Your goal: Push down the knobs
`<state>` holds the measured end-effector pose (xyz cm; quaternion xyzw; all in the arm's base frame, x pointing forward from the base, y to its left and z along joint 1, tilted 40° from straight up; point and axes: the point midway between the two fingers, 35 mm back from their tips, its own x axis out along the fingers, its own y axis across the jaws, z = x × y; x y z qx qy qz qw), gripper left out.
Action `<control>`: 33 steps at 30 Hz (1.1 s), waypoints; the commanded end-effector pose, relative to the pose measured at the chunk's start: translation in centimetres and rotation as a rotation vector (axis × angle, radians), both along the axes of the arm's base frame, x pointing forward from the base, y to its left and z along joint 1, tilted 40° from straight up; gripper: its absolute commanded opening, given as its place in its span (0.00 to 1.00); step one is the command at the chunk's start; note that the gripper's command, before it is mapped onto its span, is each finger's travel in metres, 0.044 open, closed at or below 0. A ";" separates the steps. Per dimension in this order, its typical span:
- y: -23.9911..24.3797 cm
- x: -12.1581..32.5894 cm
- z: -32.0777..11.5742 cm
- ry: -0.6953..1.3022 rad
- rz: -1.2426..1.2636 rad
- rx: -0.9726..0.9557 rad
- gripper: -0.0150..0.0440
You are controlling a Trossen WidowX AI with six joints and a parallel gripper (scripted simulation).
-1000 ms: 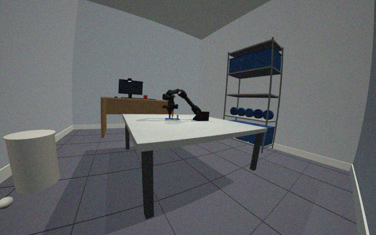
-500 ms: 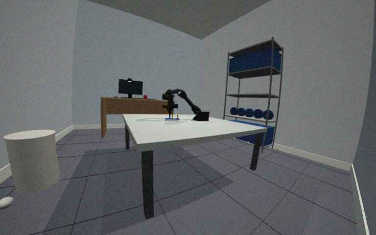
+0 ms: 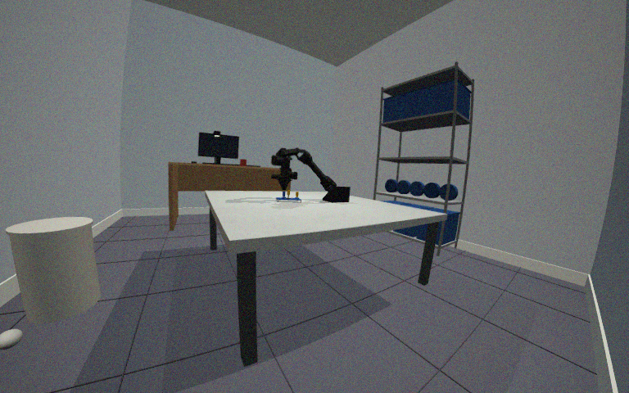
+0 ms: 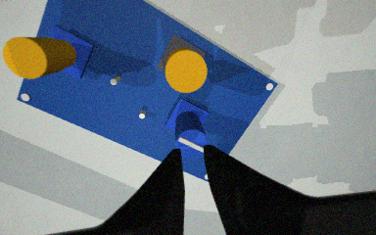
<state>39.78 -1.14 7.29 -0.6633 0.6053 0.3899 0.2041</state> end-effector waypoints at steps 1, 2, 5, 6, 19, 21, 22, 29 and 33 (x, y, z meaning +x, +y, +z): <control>-0.1 0.0 -0.1 0.001 0.000 0.000 0.52; -0.1 0.0 -0.1 0.001 0.000 0.000 0.57; 0.4 -0.7 0.0 0.000 0.001 0.002 0.70; 0.9 -1.5 0.1 -0.001 0.002 0.004 0.74; 4.6 -16.4 0.4 0.006 0.000 0.006 1.00; 4.6 -16.6 0.4 0.006 0.000 0.006 1.00; 4.6 -16.6 0.4 0.006 0.000 0.006 1.00; 4.6 -16.6 0.4 0.006 0.000 0.006 1.00; 4.6 -16.6 0.4 0.006 0.000 0.006 1.00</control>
